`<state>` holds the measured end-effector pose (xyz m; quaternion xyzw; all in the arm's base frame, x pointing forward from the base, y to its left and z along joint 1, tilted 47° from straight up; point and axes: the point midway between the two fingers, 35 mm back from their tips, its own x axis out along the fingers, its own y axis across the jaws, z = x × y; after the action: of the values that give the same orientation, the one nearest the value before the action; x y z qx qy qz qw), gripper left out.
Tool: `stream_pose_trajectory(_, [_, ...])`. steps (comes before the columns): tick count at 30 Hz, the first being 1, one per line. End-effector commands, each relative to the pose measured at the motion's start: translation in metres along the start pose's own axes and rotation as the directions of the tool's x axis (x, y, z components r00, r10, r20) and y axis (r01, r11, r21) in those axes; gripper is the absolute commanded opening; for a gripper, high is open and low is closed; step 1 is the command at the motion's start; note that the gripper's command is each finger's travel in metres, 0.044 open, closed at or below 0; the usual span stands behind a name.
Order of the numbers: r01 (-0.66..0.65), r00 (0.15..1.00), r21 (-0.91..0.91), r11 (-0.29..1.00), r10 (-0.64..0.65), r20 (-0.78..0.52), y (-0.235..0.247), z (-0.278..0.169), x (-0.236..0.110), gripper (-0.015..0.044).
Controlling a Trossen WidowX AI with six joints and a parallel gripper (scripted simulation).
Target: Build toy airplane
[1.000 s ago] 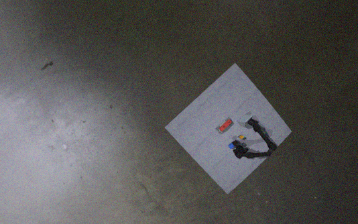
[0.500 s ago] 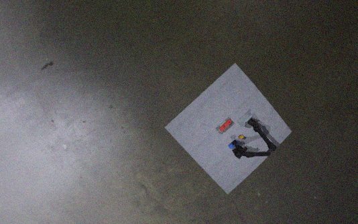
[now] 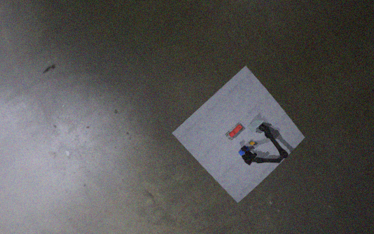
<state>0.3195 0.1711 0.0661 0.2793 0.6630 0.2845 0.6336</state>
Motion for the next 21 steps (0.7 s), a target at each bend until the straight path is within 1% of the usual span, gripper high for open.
stream_pose_trajectory(1, [0.004,1.0,0.016,1.0,-0.003,-0.01,-0.004,-0.0024,0.0055,0.0414])
stream_pose_trajectory(9, [0.004,1.0,0.016,1.0,-0.003,-0.01,-0.004,-0.0024,0.0055,0.0204])
stream_pose_trajectory(17, [0.004,1.0,0.016,1.0,-0.003,-0.01,-0.004,-0.0024,0.0055,0.015])
stream_pose_trajectory(21, [0.004,1.0,0.015,1.0,-0.004,-0.011,-0.004,-0.0022,0.0038,0.0045])
